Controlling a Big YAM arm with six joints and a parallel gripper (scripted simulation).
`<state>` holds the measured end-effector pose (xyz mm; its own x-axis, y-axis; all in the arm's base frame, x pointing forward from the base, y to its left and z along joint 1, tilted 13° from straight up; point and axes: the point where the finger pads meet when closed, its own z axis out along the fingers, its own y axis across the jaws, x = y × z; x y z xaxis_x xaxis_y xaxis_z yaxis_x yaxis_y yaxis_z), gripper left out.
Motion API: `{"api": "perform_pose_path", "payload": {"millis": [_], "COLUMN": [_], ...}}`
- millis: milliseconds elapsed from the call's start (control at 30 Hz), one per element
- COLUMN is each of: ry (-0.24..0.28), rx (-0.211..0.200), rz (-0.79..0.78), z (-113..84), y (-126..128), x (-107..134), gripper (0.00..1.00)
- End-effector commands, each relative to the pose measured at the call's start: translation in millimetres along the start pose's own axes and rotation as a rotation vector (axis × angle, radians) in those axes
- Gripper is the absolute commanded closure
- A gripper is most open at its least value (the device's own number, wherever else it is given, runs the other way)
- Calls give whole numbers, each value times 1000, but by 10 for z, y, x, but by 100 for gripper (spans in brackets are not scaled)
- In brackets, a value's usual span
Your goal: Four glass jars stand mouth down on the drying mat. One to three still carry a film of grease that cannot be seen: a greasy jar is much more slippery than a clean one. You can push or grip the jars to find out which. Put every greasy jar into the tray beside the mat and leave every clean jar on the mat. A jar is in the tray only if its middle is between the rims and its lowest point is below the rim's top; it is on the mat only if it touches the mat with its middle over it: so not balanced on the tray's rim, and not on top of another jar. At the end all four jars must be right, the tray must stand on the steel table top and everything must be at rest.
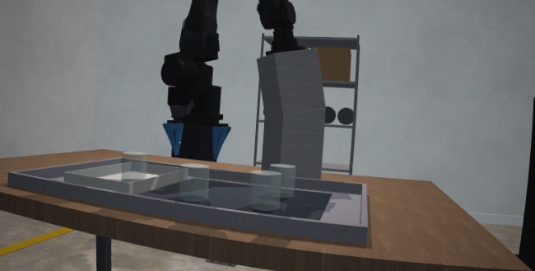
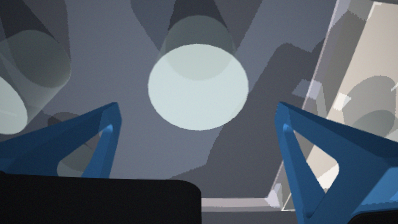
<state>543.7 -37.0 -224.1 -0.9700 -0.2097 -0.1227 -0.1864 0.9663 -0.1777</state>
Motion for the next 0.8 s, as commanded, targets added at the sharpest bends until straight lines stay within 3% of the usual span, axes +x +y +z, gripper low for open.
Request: {"api": "perform_pose_path", "payload": {"millis": [0, 767], "ry": [-9, -9], "rx": [6, 6], "rz": [21, 21], "z": [88, 450], "y": [-33, -41], "x": [-44, -67], "gripper": [0, 0]}}
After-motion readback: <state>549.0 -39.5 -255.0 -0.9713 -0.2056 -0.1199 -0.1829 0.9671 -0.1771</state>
